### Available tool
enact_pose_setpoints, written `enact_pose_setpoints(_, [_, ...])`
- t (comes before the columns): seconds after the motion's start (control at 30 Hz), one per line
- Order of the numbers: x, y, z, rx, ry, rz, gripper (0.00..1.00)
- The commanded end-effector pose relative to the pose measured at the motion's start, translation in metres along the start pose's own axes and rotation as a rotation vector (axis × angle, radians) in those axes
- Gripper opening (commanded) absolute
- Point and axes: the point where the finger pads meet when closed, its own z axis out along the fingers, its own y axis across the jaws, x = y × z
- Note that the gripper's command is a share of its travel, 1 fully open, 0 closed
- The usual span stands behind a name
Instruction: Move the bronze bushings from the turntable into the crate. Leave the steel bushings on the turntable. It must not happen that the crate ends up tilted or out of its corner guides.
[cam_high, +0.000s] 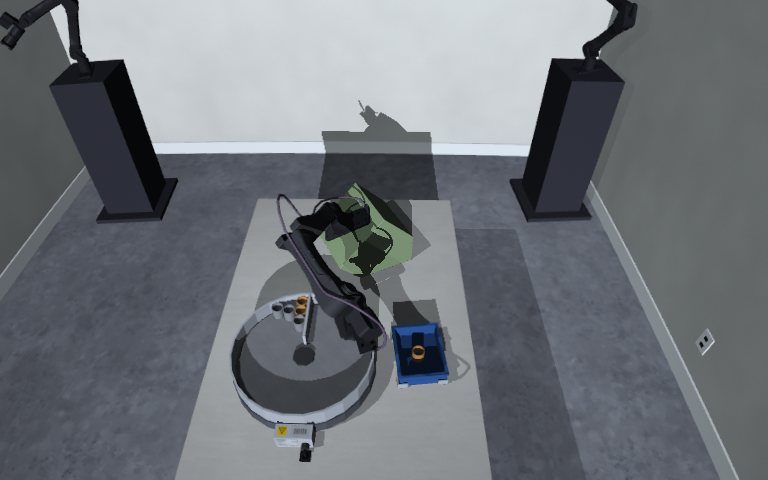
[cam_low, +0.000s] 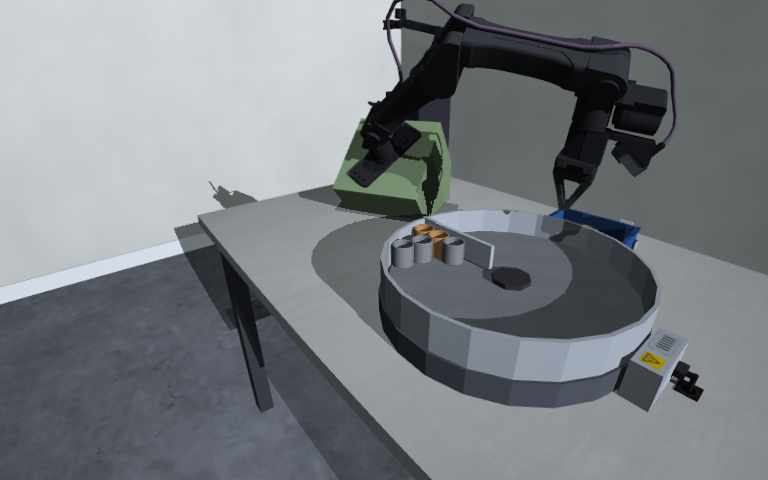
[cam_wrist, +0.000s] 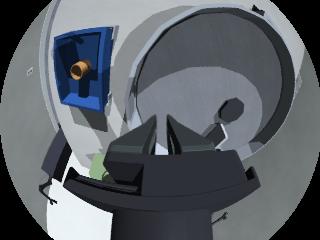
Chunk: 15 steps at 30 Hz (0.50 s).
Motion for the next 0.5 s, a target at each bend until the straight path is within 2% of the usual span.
enact_pose_setpoints(0.0, [0.019,-0.04,-0.02,-0.025,-0.13,-0.025,0.13])
enact_pose_setpoints(0.03, [0.03,-0.052,-0.019,-0.025,-0.131,-0.025,0.13])
enact_pose_setpoints(0.1, [0.03,-0.052,-0.019,-0.025,-0.131,-0.025,0.13])
enact_pose_setpoints(0.13, [0.04,-0.056,-0.022,-0.025,-0.145,-0.039,0.13])
enact_pose_setpoints(0.17, [0.054,-0.073,-0.015,-0.023,-0.133,-0.024,0.13])
enact_pose_setpoints(0.27, [0.091,-0.097,-0.007,-0.017,-0.135,-0.022,0.13])
enact_pose_setpoints(0.47, [0.161,-0.122,0.009,0.002,-0.137,-0.021,0.13])
